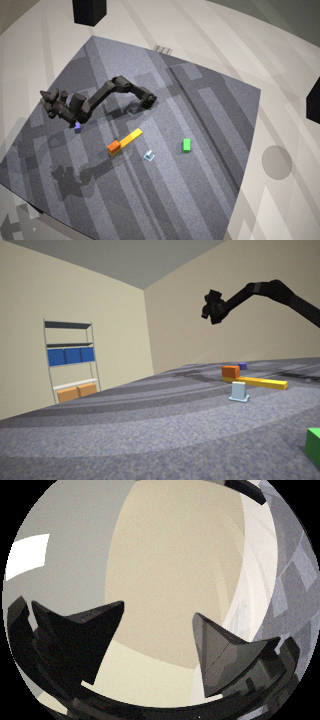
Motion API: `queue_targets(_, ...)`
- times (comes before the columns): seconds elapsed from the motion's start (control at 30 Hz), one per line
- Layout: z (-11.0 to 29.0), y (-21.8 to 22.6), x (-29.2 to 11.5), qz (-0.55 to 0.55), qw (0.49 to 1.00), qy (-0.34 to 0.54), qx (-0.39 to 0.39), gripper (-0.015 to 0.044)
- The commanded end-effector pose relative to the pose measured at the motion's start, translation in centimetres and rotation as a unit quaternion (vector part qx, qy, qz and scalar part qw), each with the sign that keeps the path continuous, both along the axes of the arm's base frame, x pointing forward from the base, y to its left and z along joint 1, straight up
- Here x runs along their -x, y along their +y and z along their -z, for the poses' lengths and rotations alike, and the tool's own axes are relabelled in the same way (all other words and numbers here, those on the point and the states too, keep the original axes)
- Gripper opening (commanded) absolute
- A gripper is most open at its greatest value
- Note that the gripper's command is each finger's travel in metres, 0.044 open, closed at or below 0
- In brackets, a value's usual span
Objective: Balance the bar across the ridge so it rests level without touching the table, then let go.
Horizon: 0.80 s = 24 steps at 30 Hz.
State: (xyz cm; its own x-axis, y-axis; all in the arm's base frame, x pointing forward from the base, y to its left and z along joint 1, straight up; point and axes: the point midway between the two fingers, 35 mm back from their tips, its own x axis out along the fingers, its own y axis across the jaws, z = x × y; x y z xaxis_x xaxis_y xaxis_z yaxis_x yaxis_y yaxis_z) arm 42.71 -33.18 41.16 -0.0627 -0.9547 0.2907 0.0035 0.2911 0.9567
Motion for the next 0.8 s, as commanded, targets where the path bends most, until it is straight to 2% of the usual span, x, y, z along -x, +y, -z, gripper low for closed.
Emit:
queue_targets(0.0, 0.2, 0.6, -1.1, -0.005, 0.995, 0.097, -0.006, 0.0315)
queue_targets(0.37, 1.4, 2.7, -3.9, -0.022, 0.936, 0.352, -0.005, 0.0315)
queue_targets(0.77, 3.4, 5.0, -6.2, -0.043, 0.801, 0.596, 0.028, 0.0315)
